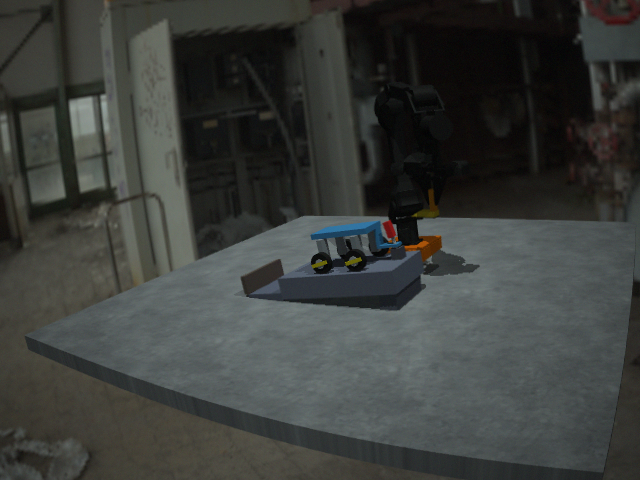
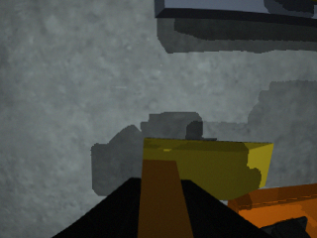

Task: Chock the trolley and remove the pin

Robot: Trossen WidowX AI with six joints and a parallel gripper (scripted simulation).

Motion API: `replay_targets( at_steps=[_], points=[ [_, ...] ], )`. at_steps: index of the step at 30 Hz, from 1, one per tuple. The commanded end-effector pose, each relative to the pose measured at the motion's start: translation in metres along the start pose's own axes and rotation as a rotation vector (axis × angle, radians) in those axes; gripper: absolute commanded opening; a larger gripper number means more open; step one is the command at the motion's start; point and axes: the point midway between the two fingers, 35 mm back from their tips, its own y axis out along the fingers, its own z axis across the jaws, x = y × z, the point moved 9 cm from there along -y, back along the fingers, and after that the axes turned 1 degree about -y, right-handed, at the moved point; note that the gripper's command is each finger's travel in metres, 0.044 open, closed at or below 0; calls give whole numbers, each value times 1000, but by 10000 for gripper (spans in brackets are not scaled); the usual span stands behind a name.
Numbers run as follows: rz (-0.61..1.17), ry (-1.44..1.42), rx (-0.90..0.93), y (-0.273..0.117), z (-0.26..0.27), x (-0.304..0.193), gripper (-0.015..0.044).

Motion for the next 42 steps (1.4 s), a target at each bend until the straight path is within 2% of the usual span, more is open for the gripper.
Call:
replay_targets(
  at_steps=[1,42],
  points=[
    [-3,101,-4,0,0,0,0],
    [-5,1433,-6,0,0,0,0]
  ],
)
